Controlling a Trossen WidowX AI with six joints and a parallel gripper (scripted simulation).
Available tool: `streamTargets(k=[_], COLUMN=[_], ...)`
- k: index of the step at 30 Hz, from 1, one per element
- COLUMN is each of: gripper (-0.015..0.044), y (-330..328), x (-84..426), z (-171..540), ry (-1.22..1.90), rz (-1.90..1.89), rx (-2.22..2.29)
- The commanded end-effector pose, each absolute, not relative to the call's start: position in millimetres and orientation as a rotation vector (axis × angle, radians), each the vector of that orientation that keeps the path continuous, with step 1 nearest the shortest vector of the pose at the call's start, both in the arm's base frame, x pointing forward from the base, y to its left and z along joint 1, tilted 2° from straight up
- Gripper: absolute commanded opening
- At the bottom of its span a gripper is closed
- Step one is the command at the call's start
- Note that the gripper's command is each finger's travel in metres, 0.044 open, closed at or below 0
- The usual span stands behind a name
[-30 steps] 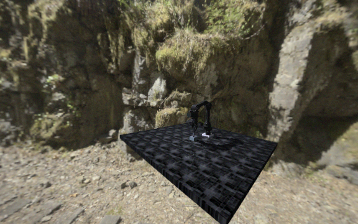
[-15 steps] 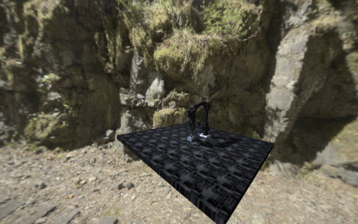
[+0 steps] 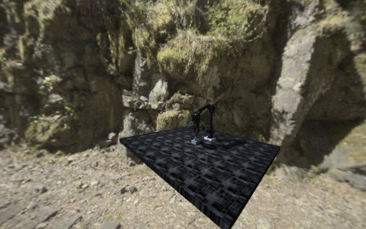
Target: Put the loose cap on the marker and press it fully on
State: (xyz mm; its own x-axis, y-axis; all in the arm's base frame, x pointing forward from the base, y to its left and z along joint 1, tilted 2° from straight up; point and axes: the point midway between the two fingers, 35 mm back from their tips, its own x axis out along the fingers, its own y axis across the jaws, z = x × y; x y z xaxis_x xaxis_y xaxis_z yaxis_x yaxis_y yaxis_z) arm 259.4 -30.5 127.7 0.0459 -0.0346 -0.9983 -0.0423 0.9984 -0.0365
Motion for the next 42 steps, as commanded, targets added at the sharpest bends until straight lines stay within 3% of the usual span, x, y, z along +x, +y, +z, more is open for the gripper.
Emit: streamTargets(k=[1,29,42], gripper=[0.0000,0.0000,0.0341], y=[-30,-31,-31], x=[260,260,260], z=[120,91,91], ry=[1.525,1.526,1.527], rz=[0.014,0.014,0.008], rx=[-0.065,-0.065,-0.059])
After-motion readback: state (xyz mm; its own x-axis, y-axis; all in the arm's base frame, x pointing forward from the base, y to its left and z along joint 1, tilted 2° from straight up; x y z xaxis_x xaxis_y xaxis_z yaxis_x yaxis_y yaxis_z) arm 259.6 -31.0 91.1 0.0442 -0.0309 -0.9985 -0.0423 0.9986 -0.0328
